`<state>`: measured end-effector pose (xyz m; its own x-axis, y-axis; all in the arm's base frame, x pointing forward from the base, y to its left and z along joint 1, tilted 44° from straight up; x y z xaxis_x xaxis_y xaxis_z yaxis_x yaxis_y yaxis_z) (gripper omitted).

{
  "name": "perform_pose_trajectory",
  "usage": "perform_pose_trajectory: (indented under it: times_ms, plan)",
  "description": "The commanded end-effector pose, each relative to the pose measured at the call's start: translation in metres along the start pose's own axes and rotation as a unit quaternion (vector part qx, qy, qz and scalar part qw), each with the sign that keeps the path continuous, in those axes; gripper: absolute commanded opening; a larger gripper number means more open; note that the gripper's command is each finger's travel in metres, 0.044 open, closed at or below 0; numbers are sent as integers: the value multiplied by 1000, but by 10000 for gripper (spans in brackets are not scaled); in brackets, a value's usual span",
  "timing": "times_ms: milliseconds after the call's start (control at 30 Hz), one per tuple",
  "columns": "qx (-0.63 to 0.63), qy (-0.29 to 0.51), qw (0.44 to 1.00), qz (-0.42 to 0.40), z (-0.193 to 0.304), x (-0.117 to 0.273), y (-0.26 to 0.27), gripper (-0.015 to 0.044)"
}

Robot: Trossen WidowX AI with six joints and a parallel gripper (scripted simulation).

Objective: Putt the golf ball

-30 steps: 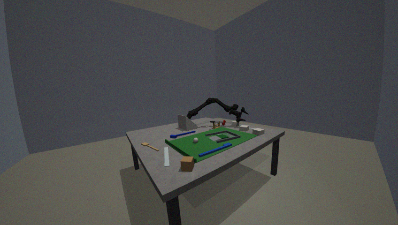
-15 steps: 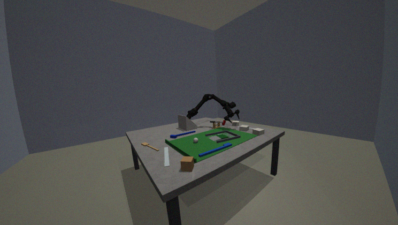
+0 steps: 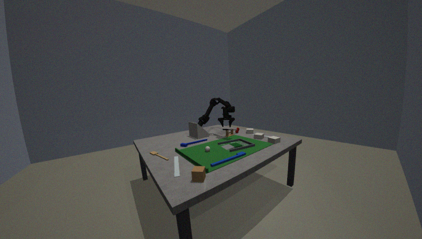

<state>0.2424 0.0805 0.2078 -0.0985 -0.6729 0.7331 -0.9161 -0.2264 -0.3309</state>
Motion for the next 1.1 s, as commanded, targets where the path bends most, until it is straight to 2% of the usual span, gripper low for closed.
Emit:
perform_pose_trajectory:
  times_ms: [0, 233, 767, 1067]
  plan:
    - [-54, -53, 997, -15, -3, 6, 26, 440]
    - [-54, -53, 997, -15, -4, 5, 24, 440]
    - [-54, -54, 997, -15, -6, -39, 26, 440]
    - [-54, -54, 997, -15, -7, -45, 26, 440]
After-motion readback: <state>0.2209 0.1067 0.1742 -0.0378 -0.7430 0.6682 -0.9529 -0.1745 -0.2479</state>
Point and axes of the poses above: the point midway between the two fingers, 35 mm back from their tips, its own x axis back along the fingers, its own y axis across the jaws, z = x × y, the point moved 6 cm from there along x, back along the fingers, and after that the axes turned 10 degrees about x, right-handed, at the moved point
